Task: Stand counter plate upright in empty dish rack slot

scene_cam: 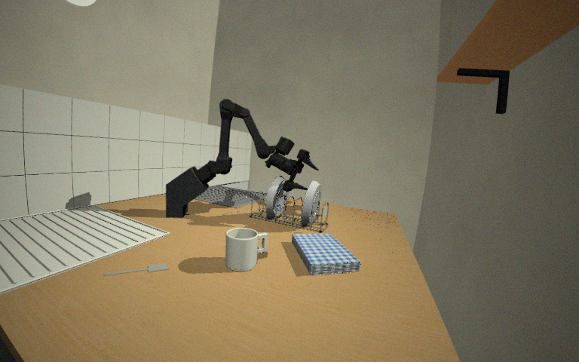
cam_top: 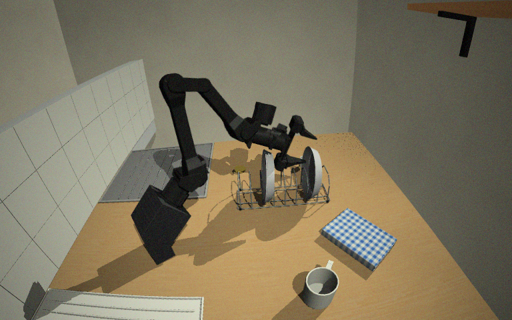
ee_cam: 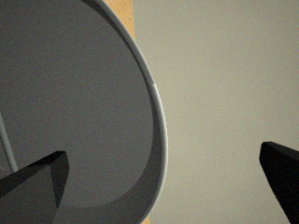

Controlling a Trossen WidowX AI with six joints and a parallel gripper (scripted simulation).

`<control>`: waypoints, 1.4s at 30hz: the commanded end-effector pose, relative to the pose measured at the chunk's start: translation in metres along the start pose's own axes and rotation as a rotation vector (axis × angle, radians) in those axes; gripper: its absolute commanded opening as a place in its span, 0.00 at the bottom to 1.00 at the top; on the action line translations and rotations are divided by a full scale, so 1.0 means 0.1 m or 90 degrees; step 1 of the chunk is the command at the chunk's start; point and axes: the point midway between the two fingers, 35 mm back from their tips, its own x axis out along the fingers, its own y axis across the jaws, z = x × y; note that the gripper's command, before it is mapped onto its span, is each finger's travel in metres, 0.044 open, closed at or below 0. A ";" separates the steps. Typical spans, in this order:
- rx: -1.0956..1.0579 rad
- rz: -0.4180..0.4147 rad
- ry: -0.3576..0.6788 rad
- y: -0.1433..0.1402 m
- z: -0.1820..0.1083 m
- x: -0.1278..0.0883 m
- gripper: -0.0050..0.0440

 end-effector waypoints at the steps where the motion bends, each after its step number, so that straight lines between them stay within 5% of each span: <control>1: 0.007 -0.010 -0.005 -0.11 0.02 -0.02 1.00; 42: 0.007 -0.010 -0.005 -0.51 0.02 -0.18 1.00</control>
